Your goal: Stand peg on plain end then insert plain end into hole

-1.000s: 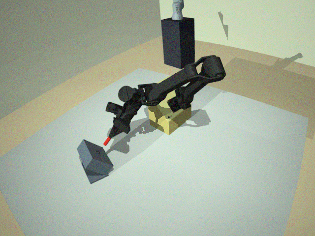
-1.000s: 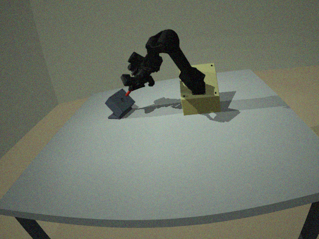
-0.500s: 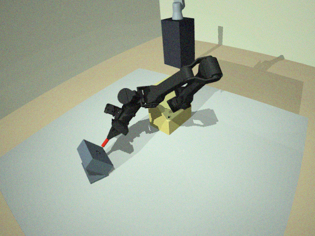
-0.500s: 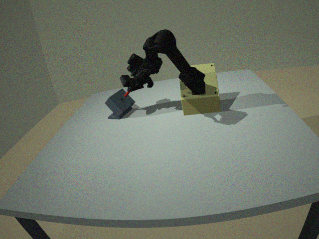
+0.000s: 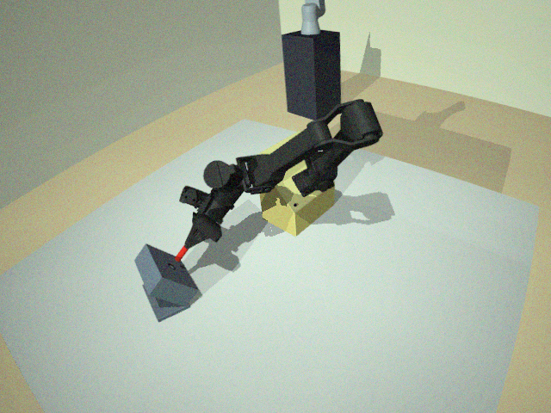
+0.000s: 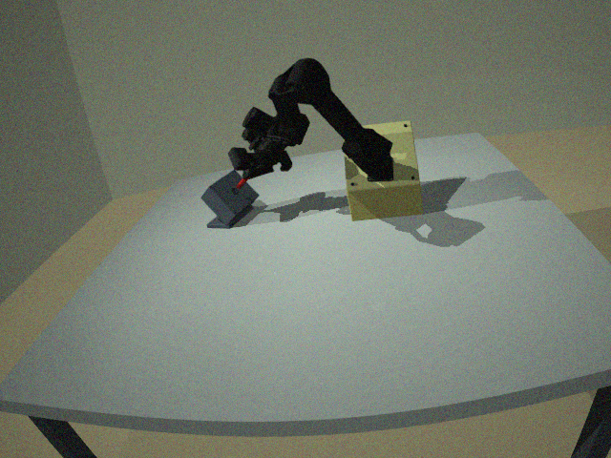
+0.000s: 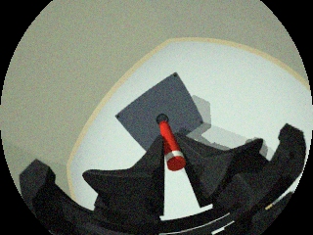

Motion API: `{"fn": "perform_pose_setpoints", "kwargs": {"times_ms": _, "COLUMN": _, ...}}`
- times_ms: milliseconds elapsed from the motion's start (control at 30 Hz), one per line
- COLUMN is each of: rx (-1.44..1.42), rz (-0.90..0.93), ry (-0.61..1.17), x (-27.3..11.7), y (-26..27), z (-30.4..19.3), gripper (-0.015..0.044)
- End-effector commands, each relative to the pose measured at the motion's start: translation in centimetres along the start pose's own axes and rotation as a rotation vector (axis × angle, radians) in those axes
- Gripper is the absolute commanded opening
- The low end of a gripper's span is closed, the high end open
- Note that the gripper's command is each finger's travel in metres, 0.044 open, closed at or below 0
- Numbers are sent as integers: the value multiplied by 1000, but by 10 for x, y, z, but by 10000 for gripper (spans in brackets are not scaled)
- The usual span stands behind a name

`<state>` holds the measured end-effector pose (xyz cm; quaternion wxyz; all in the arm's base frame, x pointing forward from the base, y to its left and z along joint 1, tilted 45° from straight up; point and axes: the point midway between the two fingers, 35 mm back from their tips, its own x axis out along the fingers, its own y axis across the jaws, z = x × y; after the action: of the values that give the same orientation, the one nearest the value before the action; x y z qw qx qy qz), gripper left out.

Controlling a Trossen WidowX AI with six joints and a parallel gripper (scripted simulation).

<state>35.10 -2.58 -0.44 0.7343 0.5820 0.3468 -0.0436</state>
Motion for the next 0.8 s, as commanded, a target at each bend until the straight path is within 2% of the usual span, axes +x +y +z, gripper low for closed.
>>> {"fn": "perform_pose_setpoints", "kwargs": {"times_ms": 0, "rx": 1, "rz": 0, "ry": -4, "x": 6, "y": 1, "z": 1, "gripper": 0}}
{"fn": "perform_pose_setpoints", "kwargs": {"times_ms": 233, "rx": 1, "rz": 1, "ry": -4, "x": 15, "y": 1, "z": 1, "gripper": 0}}
{"fn": "perform_pose_setpoints", "kwargs": {"times_ms": 767, "rx": -1, "rz": 0, "ry": 0, "x": 11, "y": 0, "z": 0, "gripper": 0}}
